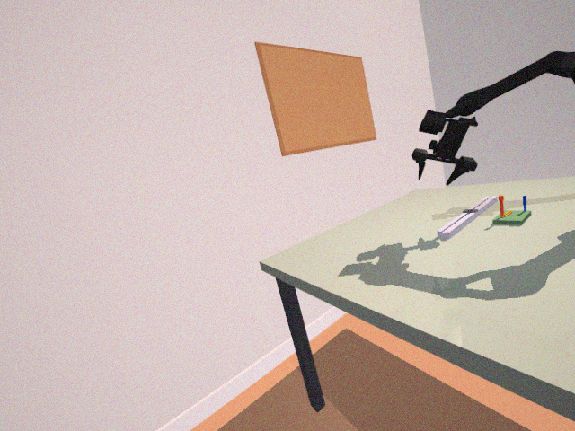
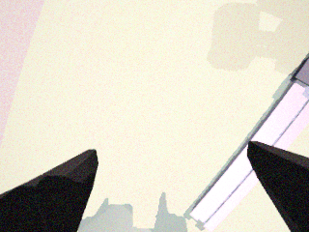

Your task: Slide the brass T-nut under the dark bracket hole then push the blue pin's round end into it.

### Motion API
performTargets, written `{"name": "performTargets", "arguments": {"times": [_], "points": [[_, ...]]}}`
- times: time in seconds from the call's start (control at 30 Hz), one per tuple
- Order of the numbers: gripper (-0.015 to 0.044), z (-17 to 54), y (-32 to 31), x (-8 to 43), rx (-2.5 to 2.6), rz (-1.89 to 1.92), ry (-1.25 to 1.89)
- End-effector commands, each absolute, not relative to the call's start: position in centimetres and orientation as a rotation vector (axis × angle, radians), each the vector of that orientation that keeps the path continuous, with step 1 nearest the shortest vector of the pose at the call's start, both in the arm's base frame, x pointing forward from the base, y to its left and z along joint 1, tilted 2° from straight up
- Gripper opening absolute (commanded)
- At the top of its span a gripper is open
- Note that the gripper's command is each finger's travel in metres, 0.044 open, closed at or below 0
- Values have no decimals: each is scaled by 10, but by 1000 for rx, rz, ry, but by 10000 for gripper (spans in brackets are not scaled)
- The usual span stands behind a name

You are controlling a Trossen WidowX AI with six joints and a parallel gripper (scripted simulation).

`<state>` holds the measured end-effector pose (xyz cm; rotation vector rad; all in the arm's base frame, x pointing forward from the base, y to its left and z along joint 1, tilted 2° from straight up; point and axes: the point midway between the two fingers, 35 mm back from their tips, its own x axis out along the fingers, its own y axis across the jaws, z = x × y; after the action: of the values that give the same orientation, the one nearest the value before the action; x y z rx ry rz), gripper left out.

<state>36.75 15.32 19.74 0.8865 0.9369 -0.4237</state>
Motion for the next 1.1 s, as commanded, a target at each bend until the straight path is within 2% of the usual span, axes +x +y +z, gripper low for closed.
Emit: {"name": "performTargets", "arguments": {"times": [0.0,0.3,0.7,1.07], "points": [[440,178,114,300,1023,-844,1014],[440,181,70,224,1098,-1344,949],[440,180,68,225,1098,-1345,948],[440,121,68,229,1098,-1345,948]]}}
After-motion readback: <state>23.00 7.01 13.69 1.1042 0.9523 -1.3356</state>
